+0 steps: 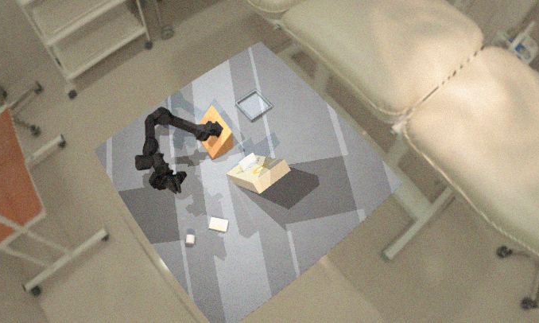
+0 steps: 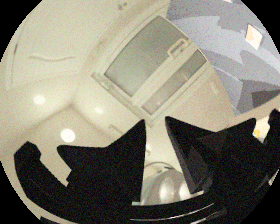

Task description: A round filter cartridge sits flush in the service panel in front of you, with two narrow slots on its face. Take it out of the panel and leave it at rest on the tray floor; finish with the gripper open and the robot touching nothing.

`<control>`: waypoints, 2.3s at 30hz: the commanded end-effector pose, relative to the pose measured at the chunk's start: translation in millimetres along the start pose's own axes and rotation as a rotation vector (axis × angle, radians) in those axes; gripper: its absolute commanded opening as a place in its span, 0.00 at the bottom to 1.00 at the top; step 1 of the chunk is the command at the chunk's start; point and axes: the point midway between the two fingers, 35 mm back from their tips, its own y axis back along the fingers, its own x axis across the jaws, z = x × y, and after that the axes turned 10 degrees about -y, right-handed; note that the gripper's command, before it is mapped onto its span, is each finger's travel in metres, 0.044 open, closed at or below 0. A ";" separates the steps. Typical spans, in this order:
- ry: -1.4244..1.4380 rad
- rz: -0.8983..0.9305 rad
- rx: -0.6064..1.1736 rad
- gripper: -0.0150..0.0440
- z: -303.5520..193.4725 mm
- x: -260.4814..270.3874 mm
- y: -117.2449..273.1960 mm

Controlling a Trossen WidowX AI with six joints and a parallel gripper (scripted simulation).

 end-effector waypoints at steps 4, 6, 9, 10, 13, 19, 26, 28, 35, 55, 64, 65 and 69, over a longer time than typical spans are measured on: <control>0.088 -0.197 -0.031 0.44 -19.2 -77.5 -47.0; 0.134 -0.276 -0.044 0.44 -29.7 -110.2 -59.9; 0.224 -0.390 -0.060 0.44 -47.9 -159.1 -71.9; 0.259 -0.426 -0.064 0.44 -54.3 -175.1 -74.0; 0.391 -0.533 -0.075 0.44 -74.9 -225.3 -74.5; 0.745 -0.695 -0.090 0.44 -111.8 -316.4 -50.0; 1.274 -0.734 -0.109 0.44 -135.5 -390.4 6.2; 1.290 -0.732 -0.110 0.44 -135.8 -391.8 7.9; 1.290 -0.732 -0.110 0.44 -135.8 -391.8 7.9; 1.285 -0.738 -0.107 0.44 -124.6 -405.3 -14.1; 1.286 -0.735 -0.109 0.44 -117.2 -410.9 -25.4; 1.287 -0.734 -0.109 0.44 -116.3 -411.4 -26.6; 1.288 -0.732 -0.111 0.44 -112.6 -413.6 -31.5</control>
